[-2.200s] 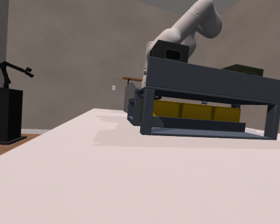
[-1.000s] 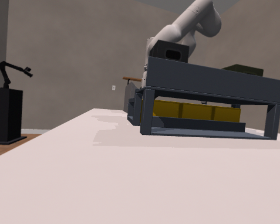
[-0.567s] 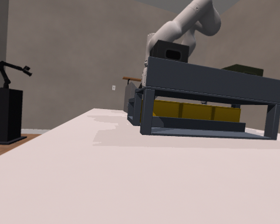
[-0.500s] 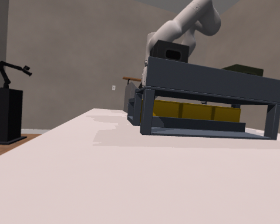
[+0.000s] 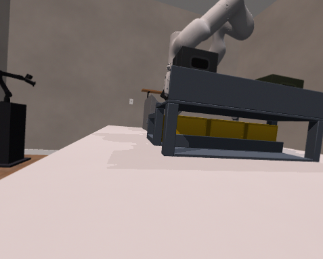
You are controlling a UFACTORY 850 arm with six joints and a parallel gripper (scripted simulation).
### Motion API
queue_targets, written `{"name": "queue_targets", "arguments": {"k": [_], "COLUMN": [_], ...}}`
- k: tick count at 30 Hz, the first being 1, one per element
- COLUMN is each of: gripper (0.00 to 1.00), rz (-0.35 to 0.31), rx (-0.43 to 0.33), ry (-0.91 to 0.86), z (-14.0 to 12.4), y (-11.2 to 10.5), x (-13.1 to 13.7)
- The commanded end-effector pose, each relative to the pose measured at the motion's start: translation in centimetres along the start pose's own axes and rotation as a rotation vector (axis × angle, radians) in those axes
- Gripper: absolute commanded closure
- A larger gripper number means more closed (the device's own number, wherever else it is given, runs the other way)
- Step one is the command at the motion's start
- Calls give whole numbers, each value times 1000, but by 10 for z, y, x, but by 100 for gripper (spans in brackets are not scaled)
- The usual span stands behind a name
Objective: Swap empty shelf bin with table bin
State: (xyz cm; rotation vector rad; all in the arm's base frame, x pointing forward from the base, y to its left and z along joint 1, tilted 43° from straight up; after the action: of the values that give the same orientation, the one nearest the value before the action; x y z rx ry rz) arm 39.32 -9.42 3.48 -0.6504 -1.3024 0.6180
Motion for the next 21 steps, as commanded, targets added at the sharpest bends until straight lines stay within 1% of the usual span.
{"name": "queue_targets", "arguments": {"k": [1, 14, 21], "gripper": [74, 74, 74], "rz": [0, 0, 0], "rx": [-1, -1, -1], "ry": [0, 0, 0], "z": [-1, -1, -1], "y": [-7, -24, -29], "x": [0, 0, 0]}}
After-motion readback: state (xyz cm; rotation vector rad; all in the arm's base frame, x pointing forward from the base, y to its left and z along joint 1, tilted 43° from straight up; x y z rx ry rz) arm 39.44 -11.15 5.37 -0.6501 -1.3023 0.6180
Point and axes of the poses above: the point where the finger pads meet when closed, its own y axis out along the fingers, its own x axis across the jaws, z = x × y, the point moved 8 cm from there along -y, back along the fingers, and after that the axes turned 10 degrees about y, right-handed, at the moved point
